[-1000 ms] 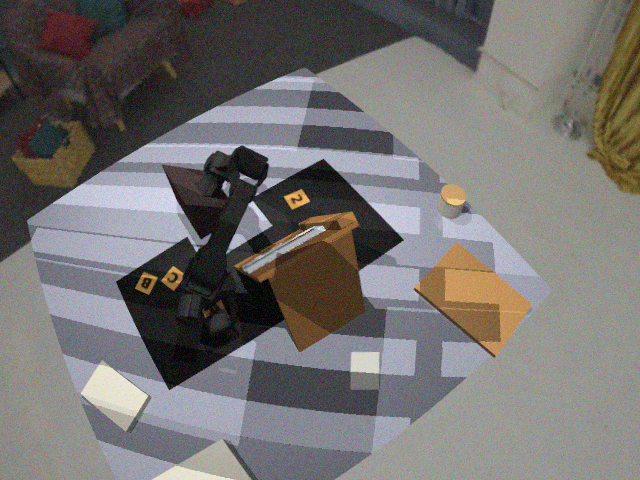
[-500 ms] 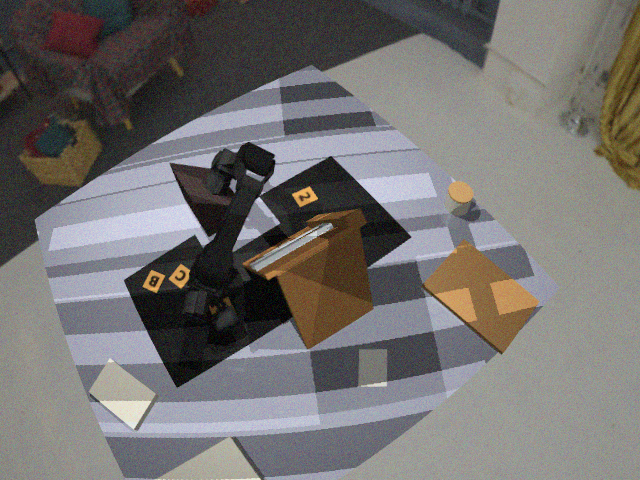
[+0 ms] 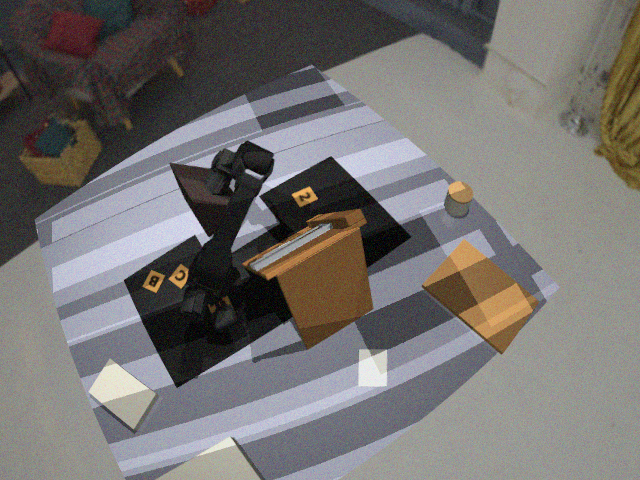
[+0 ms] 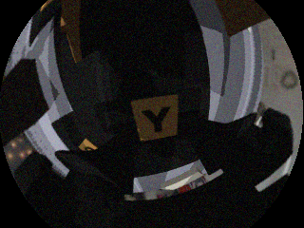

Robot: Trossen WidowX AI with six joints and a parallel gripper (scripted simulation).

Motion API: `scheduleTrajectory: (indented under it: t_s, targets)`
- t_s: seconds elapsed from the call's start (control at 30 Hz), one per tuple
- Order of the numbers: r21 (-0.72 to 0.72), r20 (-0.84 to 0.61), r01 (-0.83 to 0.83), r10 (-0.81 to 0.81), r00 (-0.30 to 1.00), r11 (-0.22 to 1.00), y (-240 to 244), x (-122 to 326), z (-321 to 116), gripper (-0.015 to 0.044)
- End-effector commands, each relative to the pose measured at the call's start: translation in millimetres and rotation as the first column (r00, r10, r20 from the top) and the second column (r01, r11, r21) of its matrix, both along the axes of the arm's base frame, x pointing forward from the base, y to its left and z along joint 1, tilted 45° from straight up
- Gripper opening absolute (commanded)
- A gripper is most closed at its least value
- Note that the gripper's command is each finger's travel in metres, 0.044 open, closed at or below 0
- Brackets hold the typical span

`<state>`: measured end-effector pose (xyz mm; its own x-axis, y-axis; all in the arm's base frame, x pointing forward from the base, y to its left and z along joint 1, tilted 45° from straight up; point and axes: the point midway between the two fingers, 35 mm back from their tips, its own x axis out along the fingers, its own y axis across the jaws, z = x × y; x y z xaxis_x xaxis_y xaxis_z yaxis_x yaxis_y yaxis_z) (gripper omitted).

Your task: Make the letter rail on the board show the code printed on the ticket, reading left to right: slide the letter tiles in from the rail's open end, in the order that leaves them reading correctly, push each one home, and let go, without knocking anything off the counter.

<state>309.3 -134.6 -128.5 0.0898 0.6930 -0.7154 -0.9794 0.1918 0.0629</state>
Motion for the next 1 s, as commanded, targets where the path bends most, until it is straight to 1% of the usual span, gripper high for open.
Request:
scheduleTrajectory:
  t_s: [0.0, 0.27, 0.33, 0.63, 0.97]
  targets:
    - [-0.005, 0.003, -0.006, 0.006, 1.000, 1.000, -2.1, 0.0, 2.6, 0.0000]
    - [-0.005, 0.003, -0.006, 0.006, 1.000, 1.000, -4.6, -0.4, 5.0, 0.0000]
    - [-0.002, -0.006, 0.022, -0.022, 1.000, 1.000, -4.1, 0.1, 3.2, 0.0000]
    - [-0.004, -0.070, 0.308, -0.307, 0.949, 0.951, -20.1, 6.1, 13.3, 0.0000]
    - [0.025, -0.144, 0.591, -0.582, 0.800, 0.807, -37.7, 10.2, 28.9, 0.0000]
